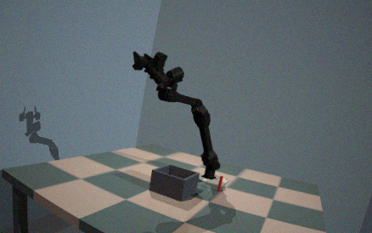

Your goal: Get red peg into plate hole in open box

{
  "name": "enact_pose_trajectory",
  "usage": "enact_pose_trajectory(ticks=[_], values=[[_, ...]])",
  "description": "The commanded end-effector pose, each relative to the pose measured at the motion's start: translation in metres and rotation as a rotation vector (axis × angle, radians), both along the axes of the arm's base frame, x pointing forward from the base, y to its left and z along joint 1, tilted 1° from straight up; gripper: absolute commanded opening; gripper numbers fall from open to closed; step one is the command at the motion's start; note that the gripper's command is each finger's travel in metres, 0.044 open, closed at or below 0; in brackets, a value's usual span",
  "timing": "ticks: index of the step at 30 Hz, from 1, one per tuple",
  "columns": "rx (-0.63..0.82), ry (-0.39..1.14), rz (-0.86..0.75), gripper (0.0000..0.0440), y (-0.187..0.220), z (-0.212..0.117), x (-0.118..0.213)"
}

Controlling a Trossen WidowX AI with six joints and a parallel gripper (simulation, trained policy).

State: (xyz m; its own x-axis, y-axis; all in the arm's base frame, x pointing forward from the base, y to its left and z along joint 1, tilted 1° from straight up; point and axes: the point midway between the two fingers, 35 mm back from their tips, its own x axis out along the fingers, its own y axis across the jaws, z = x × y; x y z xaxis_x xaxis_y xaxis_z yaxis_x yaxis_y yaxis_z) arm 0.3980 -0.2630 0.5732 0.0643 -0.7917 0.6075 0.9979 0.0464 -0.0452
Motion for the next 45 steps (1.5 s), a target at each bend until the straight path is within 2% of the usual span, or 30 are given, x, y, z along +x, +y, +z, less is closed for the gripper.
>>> enact_pose_trajectory(ticks=[1,2,10,24,35,45], values=[[-0.005,0.001,0.018,0.0426,0.003,0.001,0.002],[-0.007,0.004,0.04,0.044,0.007,0.0,0.005],[0.044,0.034,0.31,0.044,0.052,-0.013,0.044],[0.255,0.096,0.746,0.044,0.147,-0.054,0.087],[0.501,0.175,1.027,0.044,0.226,-0.104,0.091],[0.783,0.281,1.204,0.044,0.293,-0.164,0.067]])
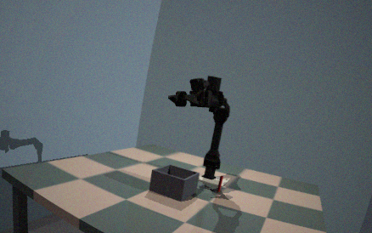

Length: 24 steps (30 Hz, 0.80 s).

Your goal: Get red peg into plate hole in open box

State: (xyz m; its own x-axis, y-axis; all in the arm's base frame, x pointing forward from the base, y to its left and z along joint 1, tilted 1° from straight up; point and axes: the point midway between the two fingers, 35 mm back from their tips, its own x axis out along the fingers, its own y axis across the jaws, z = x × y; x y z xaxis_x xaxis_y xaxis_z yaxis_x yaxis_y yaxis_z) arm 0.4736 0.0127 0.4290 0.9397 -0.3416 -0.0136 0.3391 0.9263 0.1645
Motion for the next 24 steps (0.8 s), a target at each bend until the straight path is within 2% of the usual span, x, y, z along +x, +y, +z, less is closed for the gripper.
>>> enact_pose_trajectory(ticks=[1,13,24], values=[[0.081,0.08,0.068,0.044,0.023,-0.026,-0.012],[0.324,0.387,0.199,0.044,0.082,-0.111,-0.074],[0.517,0.715,0.189,0.044,0.111,-0.187,-0.153]])
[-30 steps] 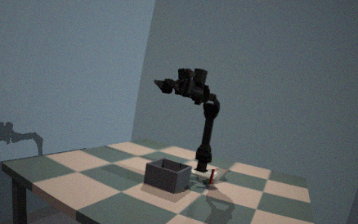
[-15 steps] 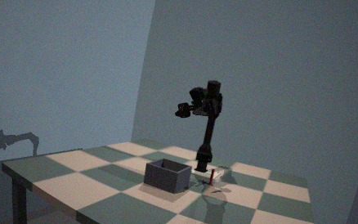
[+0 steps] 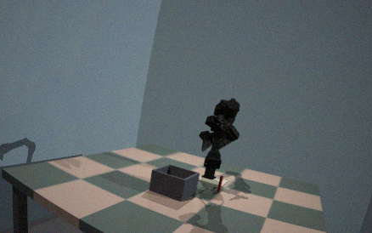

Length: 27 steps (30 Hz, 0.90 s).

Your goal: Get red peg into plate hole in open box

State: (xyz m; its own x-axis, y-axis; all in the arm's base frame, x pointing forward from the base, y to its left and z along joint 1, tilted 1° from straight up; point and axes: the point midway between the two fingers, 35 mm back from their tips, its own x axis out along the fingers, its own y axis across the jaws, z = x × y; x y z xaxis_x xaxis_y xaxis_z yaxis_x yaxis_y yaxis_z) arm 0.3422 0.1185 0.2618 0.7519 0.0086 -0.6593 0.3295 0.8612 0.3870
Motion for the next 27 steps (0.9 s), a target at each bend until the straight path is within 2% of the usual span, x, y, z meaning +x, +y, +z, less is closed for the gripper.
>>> enact_pose_trajectory(ticks=[1,15,20,27], values=[[0.046,0.126,-0.01,0.044,0.006,-0.026,-0.029],[0.127,0.562,-0.172,0.044,0.01,-0.106,-0.137],[0.149,0.642,-0.24,0.044,0.01,-0.131,-0.156],[0.203,0.676,-0.293,0.044,0.012,-0.165,-0.166]])
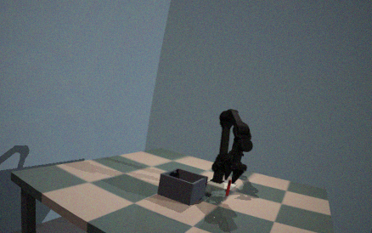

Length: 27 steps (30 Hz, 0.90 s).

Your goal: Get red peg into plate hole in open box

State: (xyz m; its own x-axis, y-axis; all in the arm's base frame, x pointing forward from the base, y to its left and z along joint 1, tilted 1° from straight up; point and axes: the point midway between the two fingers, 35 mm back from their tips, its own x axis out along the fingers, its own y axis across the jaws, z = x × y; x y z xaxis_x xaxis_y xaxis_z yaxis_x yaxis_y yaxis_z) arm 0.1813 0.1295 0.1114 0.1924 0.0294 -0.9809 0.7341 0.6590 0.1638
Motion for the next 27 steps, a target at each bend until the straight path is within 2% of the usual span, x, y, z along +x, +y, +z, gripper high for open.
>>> enact_pose_trajectory(ticks=[1,7,10,24,26,27], values=[[0.024,0.019,-0.035,0.044,0.001,-0.02,-0.006],[0.066,0.02,-0.08,0.0436,0.003,-0.046,-0.008],[0.083,0.024,-0.106,0.0414,0.004,-0.054,-0.01],[0.159,0.098,-0.143,0.0053,0.004,-0.061,-0.016],[0.168,0.104,-0.144,0.0007,0.004,-0.061,-0.015],[0.168,0.09,-0.139,0.0005,0.004,-0.058,-0.012]])
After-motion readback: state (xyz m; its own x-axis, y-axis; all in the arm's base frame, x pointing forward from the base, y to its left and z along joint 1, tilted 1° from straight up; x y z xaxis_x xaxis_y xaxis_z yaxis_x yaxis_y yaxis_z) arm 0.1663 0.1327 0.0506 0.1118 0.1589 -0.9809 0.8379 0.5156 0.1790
